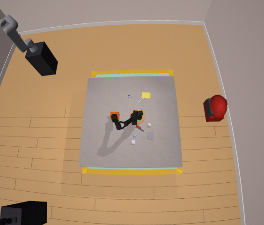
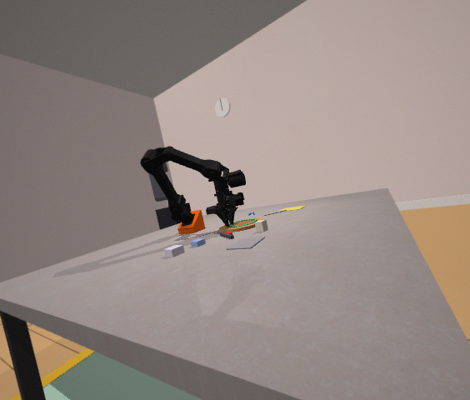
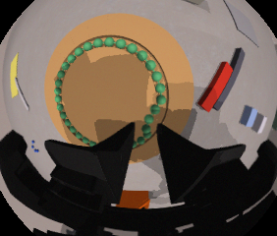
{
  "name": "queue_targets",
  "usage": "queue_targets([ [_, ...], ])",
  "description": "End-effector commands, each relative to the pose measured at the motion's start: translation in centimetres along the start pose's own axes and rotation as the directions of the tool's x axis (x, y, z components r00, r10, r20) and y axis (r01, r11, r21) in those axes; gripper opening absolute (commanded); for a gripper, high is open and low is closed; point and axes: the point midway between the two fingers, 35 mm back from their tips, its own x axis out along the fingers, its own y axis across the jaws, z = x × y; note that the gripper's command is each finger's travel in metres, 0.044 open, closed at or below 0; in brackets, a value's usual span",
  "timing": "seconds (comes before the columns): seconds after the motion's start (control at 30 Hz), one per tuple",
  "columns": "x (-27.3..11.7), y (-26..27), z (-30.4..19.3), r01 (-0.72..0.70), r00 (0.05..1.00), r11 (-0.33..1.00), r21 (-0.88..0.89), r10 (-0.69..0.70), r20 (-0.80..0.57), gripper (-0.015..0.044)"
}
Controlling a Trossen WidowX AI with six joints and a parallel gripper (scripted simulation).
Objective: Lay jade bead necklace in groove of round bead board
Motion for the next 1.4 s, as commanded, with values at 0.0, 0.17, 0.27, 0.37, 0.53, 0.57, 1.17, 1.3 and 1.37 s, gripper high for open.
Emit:
queue_targets([
  [0.0, 0.00, 0.00, 0.00, 0.000, 1.000, 1.000, 0.000, 0.000, 0.000, 0.0094],
  [0.17, 0.00, 0.00, 0.00, 0.000, 1.000, 1.000, 0.000, 0.000, 0.000, 0.0000],
  [0.27, 0.00, 0.00, 0.00, 0.000, 1.000, 1.000, 0.000, 0.000, 0.000, 0.0000],
  [0.37, 0.00, 0.00, 0.00, 0.000, 1.000, 1.000, 0.000, 0.000, 0.000, 0.0000],
  [0.53, 0.00, 0.00, 0.00, 0.000, 1.000, 1.000, 0.000, 0.000, 0.000, 0.0000],
  [0.57, 0.00, 0.00, 0.00, 0.000, 1.000, 1.000, 0.000, 0.000, 0.000, 0.0000],
  [1.17, -0.40, 0.00, -0.14, 0.003, 1.000, 1.000, -0.006, -0.003, -0.001, 0.0000],
  [1.3, -0.58, 0.00, -0.20, 0.005, 1.000, 1.000, -0.010, -0.005, -0.002, 0.0000],
  [1.37, -0.58, 0.00, -0.20, 0.005, 1.000, 1.000, -0.010, -0.005, -0.002, 0.0000],
])
